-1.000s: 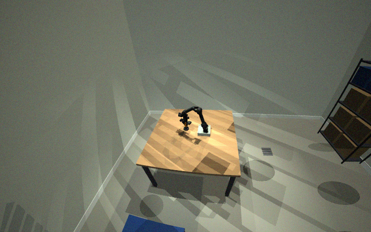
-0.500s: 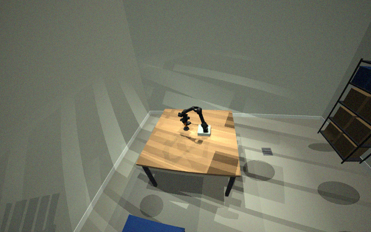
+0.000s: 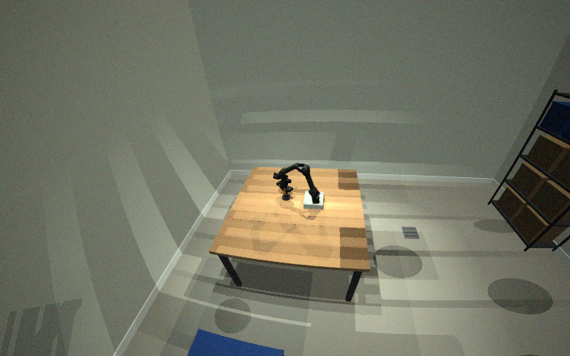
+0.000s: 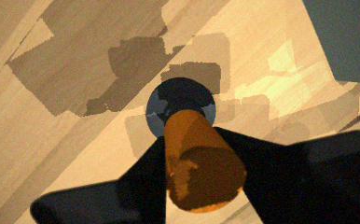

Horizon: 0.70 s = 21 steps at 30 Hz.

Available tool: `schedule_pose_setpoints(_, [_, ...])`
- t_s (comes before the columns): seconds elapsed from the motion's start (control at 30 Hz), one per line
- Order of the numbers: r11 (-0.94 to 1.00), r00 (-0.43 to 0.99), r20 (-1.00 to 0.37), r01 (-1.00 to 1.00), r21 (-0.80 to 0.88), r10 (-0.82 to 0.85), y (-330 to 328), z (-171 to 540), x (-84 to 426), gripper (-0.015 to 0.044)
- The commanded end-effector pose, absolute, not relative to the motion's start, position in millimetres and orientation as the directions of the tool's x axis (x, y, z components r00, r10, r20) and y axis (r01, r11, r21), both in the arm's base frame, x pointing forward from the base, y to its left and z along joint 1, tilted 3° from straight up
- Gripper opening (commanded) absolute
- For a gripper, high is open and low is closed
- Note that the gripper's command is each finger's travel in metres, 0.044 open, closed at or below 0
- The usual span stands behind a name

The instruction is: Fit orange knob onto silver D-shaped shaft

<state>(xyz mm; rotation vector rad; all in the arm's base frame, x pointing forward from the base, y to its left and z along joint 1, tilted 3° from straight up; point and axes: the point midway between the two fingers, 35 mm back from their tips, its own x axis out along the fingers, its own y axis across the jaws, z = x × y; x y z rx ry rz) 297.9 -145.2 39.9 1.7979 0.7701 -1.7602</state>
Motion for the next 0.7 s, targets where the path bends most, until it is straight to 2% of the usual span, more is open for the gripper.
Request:
schedule_pose_setpoints(0.0, [-0.717, 0.004, -0.999, 0.697, -0.027, 0.042, -146.0, 40.8, 298.6, 0.0000])
schedule_pose_setpoints(0.23, [-0.734, 0.004, -0.999, 0.678, -0.028, 0.042, -145.2, 44.7, 297.1, 0.0000])
schedule_pose_setpoints(0.4, [-0.840, 0.004, -0.999, 0.541, -0.034, 0.042, -143.9, 44.2, 294.7, 0.0000])
schedule_pose_setpoints(0.67, [-0.846, 0.003, -0.999, 0.533, -0.034, 0.042, -142.8, 44.7, 292.4, 0.0000])
